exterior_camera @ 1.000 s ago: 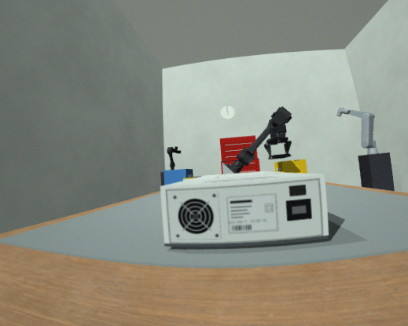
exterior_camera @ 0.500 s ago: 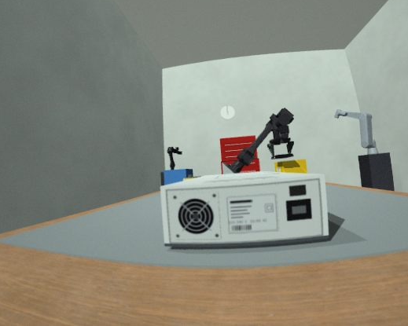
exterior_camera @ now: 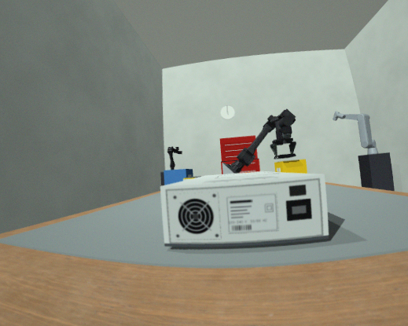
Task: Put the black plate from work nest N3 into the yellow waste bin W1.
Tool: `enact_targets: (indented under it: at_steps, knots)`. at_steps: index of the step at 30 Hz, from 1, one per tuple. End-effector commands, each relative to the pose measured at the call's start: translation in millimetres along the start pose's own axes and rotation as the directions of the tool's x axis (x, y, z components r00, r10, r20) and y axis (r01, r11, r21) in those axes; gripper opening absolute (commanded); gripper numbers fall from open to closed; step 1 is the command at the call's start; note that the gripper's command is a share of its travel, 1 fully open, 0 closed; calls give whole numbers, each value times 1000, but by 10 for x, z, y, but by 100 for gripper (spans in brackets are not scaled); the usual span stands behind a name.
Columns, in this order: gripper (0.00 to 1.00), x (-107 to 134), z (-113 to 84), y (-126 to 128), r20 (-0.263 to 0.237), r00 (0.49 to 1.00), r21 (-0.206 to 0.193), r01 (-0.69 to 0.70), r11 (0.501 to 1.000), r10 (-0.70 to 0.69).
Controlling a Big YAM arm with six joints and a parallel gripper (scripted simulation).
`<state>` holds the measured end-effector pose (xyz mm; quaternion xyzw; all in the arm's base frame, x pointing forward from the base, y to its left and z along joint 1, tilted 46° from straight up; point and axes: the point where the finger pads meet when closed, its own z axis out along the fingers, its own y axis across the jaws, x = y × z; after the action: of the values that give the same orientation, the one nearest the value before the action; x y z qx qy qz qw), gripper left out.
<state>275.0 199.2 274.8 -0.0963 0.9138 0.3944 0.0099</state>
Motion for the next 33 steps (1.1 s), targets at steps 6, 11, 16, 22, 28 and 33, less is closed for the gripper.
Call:
enact_targets:
  at_steps: [6, 11, 16, 22, 28, 33]
  knots:
    - [0, 221, -10, 180, -9, 1000, 2, -20, 1000, 20]
    - [0, 311, -4, 236, -11, 1000, 2, -22, 1000, 22]
    - [0, 393, -5, 302, -11, 1000, 2, -23, 1000, 23]
    - [0, 499, -10, 410, -4, 1000, 0, -16, 1000, 16]
    - [0, 448, -64, 475, 14, 1000, -5, -6, 1000, 6]
    - [0, 448, -63, 475, 14, 1000, -5, -6, 1000, 6]
